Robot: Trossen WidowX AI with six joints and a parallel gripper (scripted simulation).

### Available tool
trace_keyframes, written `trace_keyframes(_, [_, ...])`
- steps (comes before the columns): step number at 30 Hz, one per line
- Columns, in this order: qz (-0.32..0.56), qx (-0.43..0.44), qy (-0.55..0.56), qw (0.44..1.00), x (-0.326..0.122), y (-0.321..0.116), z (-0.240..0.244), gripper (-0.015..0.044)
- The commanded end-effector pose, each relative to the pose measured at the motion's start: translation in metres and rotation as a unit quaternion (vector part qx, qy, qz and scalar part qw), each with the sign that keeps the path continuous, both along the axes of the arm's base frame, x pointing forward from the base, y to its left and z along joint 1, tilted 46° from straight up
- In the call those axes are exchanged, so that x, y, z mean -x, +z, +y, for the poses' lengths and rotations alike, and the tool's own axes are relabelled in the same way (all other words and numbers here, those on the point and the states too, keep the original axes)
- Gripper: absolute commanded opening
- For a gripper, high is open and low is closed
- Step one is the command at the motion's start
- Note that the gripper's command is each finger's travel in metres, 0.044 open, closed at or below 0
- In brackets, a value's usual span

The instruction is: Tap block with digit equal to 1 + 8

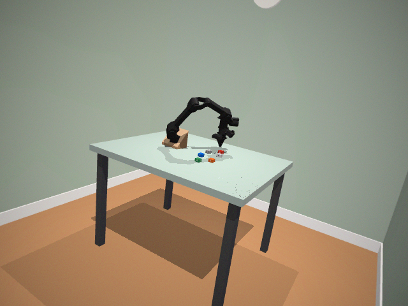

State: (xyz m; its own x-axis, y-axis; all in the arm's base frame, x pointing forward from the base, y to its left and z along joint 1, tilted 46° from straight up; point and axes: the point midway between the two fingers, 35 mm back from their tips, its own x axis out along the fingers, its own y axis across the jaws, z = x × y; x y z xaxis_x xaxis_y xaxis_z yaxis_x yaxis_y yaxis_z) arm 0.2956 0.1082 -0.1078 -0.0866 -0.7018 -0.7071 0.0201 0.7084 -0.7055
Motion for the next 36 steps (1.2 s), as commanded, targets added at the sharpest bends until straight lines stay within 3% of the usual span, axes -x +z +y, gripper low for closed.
trace_keyframes(1, [0.000, 0.001, 0.003, 1.000, -0.001, 0.000, -0.001, 0.0020])
trace_keyframes(29, [0.000, 0.001, 0.003, 1.000, 0.002, -0.021, -0.022, 0.0020])
trace_keyframes(36, [0.000, 0.001, 0.003, 1.000, -0.001, 0.000, -0.001, 0.0020])
